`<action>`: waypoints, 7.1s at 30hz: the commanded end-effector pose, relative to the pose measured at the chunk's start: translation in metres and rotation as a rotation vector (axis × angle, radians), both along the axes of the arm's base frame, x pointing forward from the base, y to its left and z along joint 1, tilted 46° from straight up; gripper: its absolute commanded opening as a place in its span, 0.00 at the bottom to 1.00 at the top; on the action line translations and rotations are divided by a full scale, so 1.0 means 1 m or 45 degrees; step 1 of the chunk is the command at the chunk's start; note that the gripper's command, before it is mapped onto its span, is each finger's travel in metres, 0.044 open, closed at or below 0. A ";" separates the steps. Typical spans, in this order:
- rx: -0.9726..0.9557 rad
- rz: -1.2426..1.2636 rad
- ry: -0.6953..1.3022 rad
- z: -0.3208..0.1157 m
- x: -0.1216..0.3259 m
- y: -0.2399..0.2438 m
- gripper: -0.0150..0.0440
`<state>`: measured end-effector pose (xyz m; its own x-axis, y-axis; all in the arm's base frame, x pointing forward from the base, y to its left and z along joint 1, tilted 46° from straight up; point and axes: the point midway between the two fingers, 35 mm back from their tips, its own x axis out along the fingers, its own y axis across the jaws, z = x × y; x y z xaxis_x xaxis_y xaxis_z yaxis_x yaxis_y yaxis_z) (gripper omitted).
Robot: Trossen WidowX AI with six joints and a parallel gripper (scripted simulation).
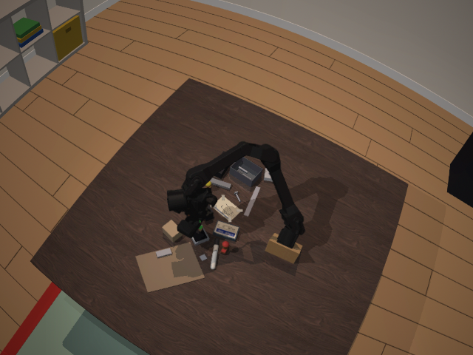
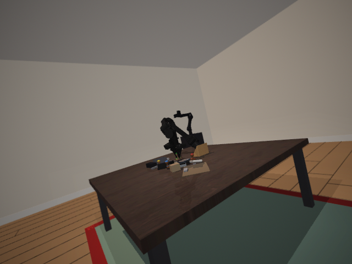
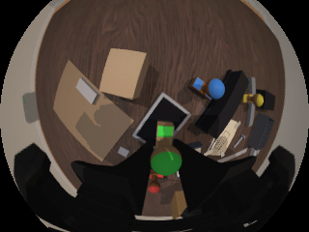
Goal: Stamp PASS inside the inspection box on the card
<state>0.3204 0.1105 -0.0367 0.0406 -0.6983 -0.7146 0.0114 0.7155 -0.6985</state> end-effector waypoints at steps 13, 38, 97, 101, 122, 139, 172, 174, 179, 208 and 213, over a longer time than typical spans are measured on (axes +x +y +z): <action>0.007 -0.004 -0.008 0.019 -0.002 0.020 0.25; 0.019 -0.241 -0.243 0.100 -0.024 -0.057 0.25; 0.023 -0.347 -0.358 0.106 -0.044 -0.112 0.25; 0.023 -0.347 -0.358 0.105 -0.043 -0.114 0.25; 0.023 -0.344 -0.361 0.095 -0.043 -0.124 0.25; 0.021 -0.342 -0.363 0.087 -0.043 -0.132 0.25; 0.019 -0.340 -0.365 0.079 -0.044 -0.142 0.25; 0.019 -0.340 -0.365 0.079 -0.044 -0.142 0.25; 0.019 -0.340 -0.365 0.078 -0.044 -0.143 0.25; 0.019 -0.340 -0.365 0.077 -0.044 -0.144 0.25; 0.019 -0.340 -0.365 0.077 -0.044 -0.144 0.25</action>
